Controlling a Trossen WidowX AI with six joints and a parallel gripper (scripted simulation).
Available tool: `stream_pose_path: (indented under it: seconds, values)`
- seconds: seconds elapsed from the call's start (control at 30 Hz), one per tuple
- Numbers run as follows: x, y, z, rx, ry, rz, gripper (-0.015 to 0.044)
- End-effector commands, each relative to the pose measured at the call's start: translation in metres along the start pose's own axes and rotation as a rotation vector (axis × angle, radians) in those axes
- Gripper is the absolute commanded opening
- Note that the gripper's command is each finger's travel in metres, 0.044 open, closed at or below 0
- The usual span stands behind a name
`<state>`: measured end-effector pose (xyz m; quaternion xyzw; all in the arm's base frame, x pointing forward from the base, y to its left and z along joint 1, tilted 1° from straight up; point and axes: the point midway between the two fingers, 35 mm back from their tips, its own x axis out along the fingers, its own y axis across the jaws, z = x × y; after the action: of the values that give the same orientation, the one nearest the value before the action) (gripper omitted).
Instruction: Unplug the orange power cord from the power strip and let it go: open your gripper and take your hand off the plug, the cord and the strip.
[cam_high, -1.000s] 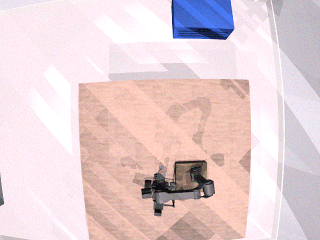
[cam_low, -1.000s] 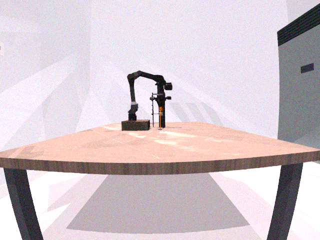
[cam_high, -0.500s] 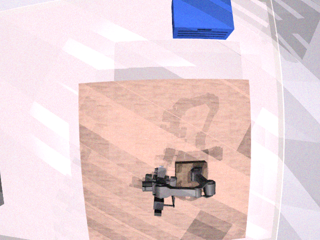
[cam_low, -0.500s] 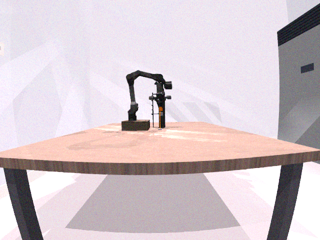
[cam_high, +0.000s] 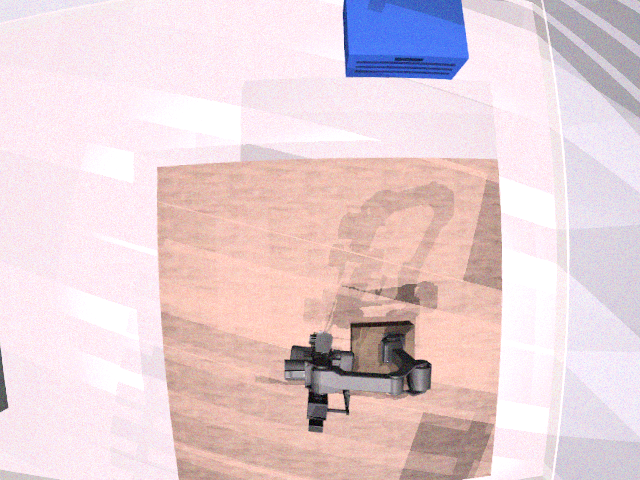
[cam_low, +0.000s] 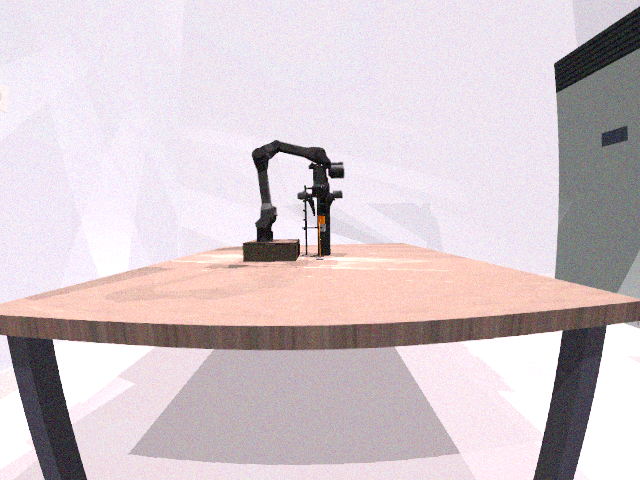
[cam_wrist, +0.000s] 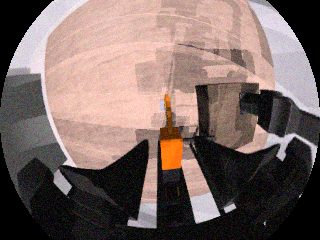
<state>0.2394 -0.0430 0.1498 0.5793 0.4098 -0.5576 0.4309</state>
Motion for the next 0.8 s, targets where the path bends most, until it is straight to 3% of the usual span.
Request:
stream_pose_path:
  seconds: [0.0,0.1,0.27,0.77]
  values:
    - [0.0,0.0,0.002,0.003,-0.002,-0.003,0.0368]
    - [-0.003,0.001,0.016,0.003,-0.003,-0.003,0.044]
    - [-0.012,0.0,0.058,0.003,-0.007,-0.003,0.044]
    - [-0.012,-0.001,0.06,0.003,-0.008,-0.003,0.044]
